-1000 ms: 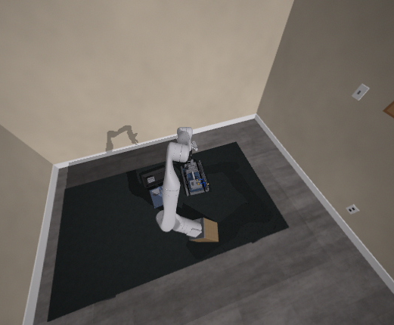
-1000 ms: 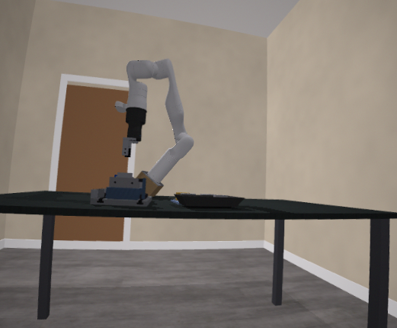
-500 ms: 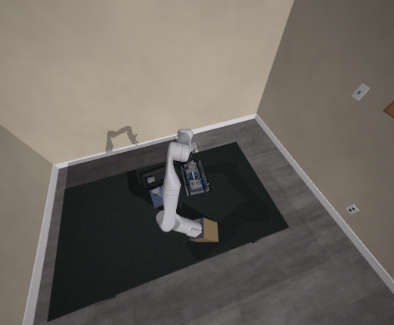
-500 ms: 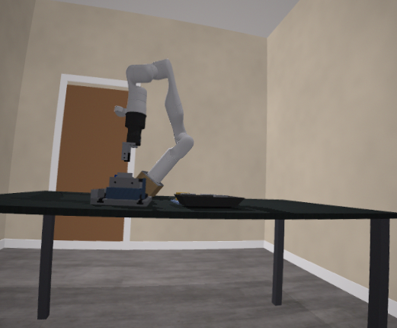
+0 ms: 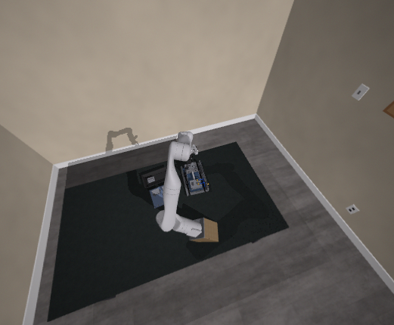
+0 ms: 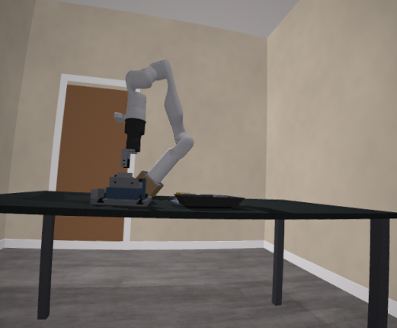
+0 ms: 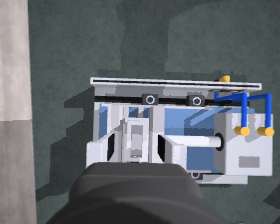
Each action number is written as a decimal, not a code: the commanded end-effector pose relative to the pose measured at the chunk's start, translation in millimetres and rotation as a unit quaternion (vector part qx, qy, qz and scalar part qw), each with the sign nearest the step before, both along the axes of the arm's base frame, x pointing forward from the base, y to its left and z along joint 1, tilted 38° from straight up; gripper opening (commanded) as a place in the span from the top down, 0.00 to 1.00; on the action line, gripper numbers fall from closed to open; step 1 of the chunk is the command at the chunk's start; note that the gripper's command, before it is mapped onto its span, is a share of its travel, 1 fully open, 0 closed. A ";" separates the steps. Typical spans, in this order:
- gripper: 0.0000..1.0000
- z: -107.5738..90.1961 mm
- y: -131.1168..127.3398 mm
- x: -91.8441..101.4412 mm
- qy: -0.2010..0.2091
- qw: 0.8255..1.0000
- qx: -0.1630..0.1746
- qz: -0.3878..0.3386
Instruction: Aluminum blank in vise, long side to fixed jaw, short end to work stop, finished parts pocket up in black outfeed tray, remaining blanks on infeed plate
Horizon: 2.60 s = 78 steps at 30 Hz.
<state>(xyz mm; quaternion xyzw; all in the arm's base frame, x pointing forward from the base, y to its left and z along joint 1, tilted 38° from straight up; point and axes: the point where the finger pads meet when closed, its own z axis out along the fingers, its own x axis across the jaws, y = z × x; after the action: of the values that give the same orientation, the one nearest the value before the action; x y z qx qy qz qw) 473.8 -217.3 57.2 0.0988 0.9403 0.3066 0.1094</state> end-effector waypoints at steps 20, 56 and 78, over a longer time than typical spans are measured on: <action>0.00 -12.1 10.1 3.7 0.001 1.000 0.001 0.002; 0.00 -12.1 10.1 3.7 0.001 1.000 0.001 0.002; 0.00 -12.3 9.7 4.2 0.001 1.000 0.001 0.002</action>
<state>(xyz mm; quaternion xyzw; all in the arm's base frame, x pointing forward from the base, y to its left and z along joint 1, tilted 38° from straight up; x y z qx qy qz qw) 477.8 -206.6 44.3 0.0970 0.9401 0.3088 0.1074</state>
